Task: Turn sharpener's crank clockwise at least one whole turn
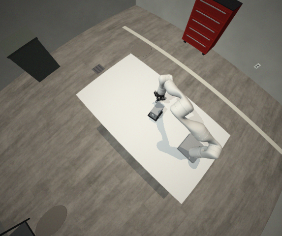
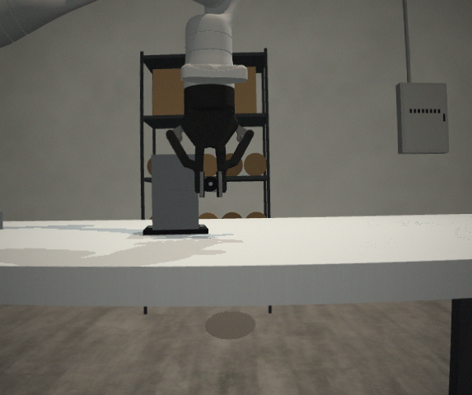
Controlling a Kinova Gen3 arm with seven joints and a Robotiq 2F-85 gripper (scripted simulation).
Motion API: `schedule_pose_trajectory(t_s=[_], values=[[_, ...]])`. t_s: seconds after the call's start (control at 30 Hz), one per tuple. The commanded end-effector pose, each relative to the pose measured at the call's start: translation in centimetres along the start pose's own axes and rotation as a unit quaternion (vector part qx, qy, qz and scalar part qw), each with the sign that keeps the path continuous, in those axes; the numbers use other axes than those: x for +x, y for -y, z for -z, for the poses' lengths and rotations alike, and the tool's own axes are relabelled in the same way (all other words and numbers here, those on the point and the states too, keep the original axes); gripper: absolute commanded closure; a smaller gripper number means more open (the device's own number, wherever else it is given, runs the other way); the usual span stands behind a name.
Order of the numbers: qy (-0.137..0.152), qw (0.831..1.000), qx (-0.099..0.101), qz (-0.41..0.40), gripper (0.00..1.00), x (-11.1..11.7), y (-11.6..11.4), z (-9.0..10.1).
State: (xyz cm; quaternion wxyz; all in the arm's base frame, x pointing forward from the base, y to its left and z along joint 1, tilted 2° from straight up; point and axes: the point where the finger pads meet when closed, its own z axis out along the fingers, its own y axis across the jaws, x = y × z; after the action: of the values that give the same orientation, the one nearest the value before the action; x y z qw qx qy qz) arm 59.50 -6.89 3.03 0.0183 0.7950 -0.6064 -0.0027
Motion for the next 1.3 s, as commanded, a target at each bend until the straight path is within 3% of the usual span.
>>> schedule_pose_trajectory(t_s=[0.0, 0.73, 1.27], values=[[0.000, 1.000, 0.000, 0.000, 1.00, 0.0, -0.1, -0.4], [0.000, 1.000, 0.000, 0.000, 1.00, 0.0, -2.5, -4.0], [0.000, 1.000, 0.000, 0.000, 1.00, 0.0, -4.4, -4.8]])
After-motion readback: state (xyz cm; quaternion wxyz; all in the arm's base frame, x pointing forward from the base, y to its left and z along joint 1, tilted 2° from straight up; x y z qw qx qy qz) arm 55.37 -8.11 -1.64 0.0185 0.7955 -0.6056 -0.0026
